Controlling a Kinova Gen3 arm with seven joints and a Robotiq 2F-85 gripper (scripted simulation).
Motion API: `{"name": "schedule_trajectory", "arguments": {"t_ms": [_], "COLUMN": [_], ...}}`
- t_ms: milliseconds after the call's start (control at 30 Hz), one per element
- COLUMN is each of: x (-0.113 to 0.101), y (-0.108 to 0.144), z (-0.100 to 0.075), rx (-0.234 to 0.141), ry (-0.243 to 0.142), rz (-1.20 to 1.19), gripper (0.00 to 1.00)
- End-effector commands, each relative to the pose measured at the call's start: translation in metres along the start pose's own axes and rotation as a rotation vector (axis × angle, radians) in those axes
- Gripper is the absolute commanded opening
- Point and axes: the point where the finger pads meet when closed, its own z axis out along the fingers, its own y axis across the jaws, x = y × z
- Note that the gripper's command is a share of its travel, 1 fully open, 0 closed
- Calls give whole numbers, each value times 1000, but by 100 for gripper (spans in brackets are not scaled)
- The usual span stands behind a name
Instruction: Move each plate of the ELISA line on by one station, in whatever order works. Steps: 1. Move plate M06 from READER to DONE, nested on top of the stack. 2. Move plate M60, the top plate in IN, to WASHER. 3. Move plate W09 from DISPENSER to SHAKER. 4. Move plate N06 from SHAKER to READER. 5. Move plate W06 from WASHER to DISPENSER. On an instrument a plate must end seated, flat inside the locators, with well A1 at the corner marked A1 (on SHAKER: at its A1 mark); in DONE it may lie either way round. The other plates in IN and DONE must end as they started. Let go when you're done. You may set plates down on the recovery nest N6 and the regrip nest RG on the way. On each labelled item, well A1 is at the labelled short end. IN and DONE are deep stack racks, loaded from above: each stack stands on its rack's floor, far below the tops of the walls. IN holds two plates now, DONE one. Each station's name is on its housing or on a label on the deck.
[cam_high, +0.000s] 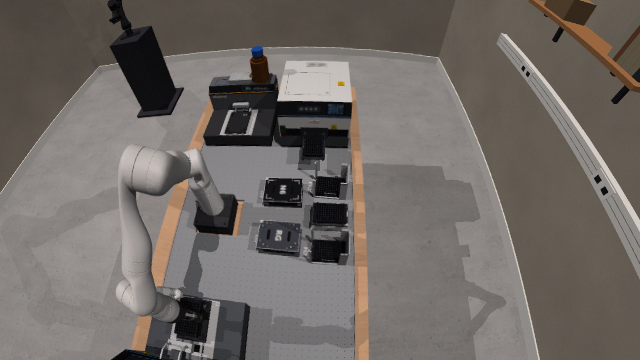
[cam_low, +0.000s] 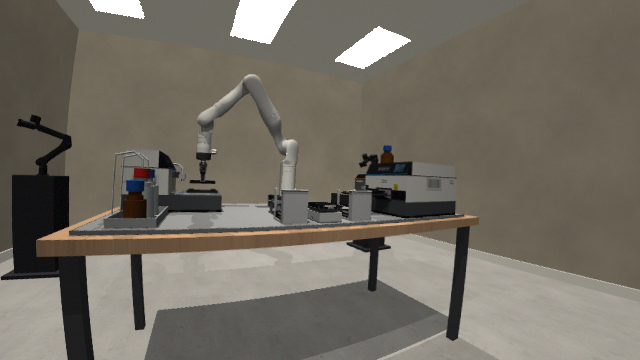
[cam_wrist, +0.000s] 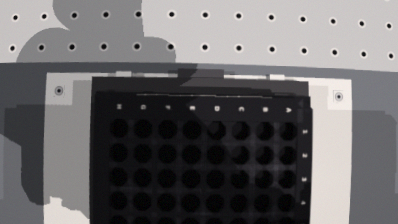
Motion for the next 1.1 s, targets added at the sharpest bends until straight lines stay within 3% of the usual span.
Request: {"name": "schedule_trajectory", "arguments": {"t_ms": [0, 1067], "x": [0, 0], "y": [0, 0], "z": [-5, -42], "rx": [0, 0], "ry": [-2, -2], "rz": [0, 0], "gripper": [94, 94]}}
